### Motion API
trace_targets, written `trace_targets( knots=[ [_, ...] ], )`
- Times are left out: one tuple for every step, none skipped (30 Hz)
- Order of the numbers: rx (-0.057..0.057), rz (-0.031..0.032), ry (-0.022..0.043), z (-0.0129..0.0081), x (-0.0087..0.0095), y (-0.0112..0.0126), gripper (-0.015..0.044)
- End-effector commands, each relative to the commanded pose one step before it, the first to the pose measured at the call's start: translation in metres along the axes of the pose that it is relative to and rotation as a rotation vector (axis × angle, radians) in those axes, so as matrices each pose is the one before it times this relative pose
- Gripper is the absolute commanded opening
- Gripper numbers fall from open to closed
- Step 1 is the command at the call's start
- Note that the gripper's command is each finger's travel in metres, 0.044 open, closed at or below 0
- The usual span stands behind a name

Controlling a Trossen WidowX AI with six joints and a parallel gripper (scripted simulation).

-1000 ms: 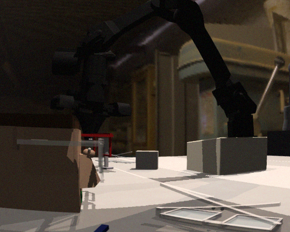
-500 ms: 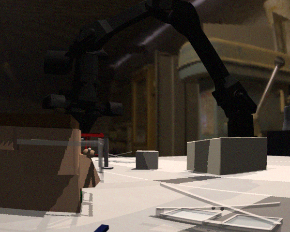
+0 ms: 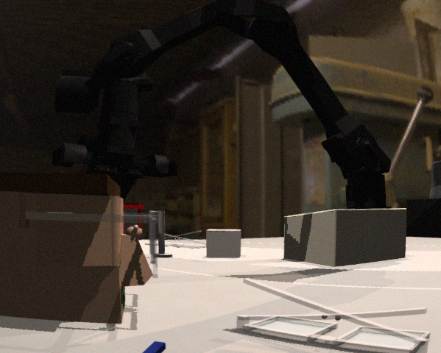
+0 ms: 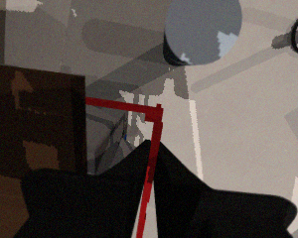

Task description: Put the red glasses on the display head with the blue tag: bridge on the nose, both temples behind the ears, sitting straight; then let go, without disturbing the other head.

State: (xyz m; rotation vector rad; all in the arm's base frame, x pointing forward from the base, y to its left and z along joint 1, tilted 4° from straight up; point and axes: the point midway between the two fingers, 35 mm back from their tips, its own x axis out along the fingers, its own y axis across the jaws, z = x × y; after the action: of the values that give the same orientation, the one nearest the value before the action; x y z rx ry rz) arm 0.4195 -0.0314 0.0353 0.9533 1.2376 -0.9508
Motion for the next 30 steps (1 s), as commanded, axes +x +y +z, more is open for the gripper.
trace_targets(
  knots=[
    [0.003, -0.00444, -0.00013, 0.00051, 0.00253, 0.00463, 0.0],
    [0.0, 0.00004, 0.0, 0.0, 0.00002, 0.00054, 0.0],
    [0.0, 0.00003, 0.0, 0.0, 0.00001, 0.00037, 0.0],
    [0.0, 0.00002, 0.0, 0.0, 0.00001, 0.00027, 0.0],
    [0.0, 0.00002, 0.0, 0.0, 0.00001, 0.00023, 0.0],
    [0.0, 0.00002, 0.0, 0.0, 0.00001, 0.00021, 0.0],
    [0.0, 0.00001, 0.0, 0.0, 0.00002, 0.00018, 0.0],
    [0.0, 0.00001, 0.0, 0.0, 0.00003, 0.00015, 0.0],
    [0.0, 0.00001, 0.0, 0.0, 0.00003, 0.00013, 0.0],
    [0.0, 0.00001, 0.0, 0.0, 0.00003, 0.00012, 0.0],
    [0.0, 0.00001, 0.0, 0.0, 0.00004, 0.00018, 0.0],
    [0.0, 0.00001, 0.0, 0.0, 0.00002, 0.0001, 0.0],
    [0.0, 0.00001, 0.0, 0.0, 0.00002, 0.0001, 0.0],
    [0.0, 0.0, 0.0, 0.0, 0.00006, -0.00004, 0.0],
    [0.0, -0.00001, 0.0, 0.0, 0.00013, -0.00008, 0.0],
    [0.0, -0.00001, 0.0, 0.0, 0.00022, -0.00011, 0.0],
    [0.0, -0.00001, 0.0, 0.0, 0.00025, -0.00013, 0.0],
    [0.0, -0.00001, 0.0, 0.0, 0.00031, -0.00012, 0.0],
    [0.0, -0.00001, 0.0, 0.00001, 0.00036, -0.00015, 0.0],
    [0.0, -0.00001, 0.0, 0.00001, 0.00039, -0.00016, 0.0],
    [0.0, -0.00001, 0.0, 0.0, 0.00035, -0.0001, 0.0],
    [0.0, 0.0, 0.0, 0.0, 0.00012, -0.00003, 0.0],
    [0.0, 0.0, 0.0, 0.0, 0.0, 0.0, 0.0],
    [0.0, 0.0, 0.0, 0.00002, 0.00002, 0.00005, 0.0],
    [0.0, 0.0, 0.0, 0.00002, 0.00002, 0.00005, 0.0],
    [0.0, 0.0, 0.0, 0.0, 0.0, 0.0, 0.0],
    [0.0, 0.0, 0.0, 0.00001, 0.00004, 0.00003, 0.0],
    [0.0, 0.0, 0.0, 0.00001, 0.00004, 0.00003, 0.0],
    [0.0, 0.0, 0.0, 0.0, 0.0, 0.0, 0.0],
    [0.0, 0.0, 0.0, 0.0, 0.0, 0.0, 0.0]
  ],
)
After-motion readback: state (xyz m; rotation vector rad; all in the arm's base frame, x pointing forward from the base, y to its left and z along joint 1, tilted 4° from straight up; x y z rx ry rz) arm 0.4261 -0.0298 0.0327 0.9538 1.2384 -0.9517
